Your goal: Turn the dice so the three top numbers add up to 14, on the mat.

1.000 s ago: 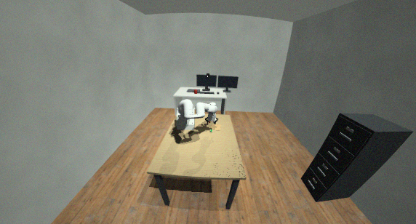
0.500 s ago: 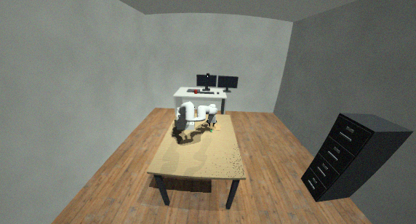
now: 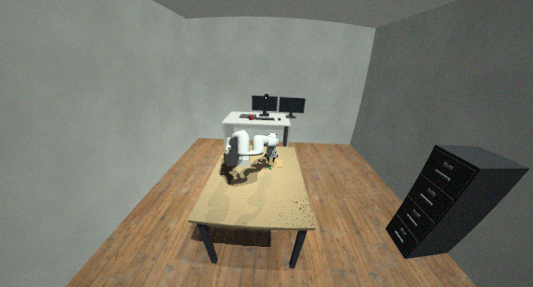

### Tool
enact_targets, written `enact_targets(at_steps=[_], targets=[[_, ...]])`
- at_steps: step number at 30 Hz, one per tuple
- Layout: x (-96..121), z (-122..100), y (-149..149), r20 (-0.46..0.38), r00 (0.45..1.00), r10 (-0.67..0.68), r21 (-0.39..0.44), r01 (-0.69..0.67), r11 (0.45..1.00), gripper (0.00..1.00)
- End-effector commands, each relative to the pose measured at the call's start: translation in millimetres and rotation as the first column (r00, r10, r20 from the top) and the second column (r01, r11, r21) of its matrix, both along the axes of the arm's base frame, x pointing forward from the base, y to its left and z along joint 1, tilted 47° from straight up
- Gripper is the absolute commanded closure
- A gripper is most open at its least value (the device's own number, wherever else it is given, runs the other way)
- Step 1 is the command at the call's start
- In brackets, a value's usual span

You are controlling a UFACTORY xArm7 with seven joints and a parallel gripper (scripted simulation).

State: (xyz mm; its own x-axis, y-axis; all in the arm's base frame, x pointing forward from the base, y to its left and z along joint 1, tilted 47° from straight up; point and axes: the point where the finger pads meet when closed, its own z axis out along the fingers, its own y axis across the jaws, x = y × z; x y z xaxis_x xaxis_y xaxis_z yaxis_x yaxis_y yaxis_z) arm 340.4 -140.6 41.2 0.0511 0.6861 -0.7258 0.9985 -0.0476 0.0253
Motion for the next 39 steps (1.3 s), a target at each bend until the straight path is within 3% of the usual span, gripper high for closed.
enact_targets(at_steps=[1, 39], targets=[[1.1, 0.6, 1.1, 0.002, 1.0, 0.003, 0.0, -0.003, 1.0, 0.58], [1.4, -18.3, -18.0, 0.002, 1.0, 0.003, 0.001, -0.003, 1.0, 0.58]])
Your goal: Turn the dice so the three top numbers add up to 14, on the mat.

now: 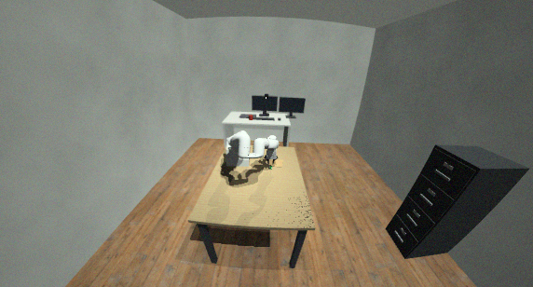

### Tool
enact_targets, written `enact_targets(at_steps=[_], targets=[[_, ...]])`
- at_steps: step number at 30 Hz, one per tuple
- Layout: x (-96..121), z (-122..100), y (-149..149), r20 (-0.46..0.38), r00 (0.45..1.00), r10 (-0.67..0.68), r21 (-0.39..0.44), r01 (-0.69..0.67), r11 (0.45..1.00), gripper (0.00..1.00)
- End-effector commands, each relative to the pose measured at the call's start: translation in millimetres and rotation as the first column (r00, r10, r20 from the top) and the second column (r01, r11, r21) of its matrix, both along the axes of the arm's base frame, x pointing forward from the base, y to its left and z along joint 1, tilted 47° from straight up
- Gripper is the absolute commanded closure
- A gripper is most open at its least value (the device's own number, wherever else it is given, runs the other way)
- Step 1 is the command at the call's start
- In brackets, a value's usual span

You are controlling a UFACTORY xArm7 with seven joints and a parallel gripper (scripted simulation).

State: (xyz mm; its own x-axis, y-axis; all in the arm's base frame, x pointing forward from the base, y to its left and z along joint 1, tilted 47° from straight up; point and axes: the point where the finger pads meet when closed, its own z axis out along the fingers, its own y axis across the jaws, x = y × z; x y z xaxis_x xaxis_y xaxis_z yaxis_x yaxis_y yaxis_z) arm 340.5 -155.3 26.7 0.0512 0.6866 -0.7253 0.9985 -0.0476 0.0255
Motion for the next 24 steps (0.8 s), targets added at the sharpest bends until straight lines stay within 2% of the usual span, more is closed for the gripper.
enact_targets(at_steps=[1, 24], targets=[[1.4, -5.0, -4.4, 0.002, 1.0, 0.003, 0.0, -0.003, 1.0, 0.58], [1.6, -20.8, -20.4, 0.002, 1.0, 0.003, 0.0, -0.003, 1.0, 0.58]])
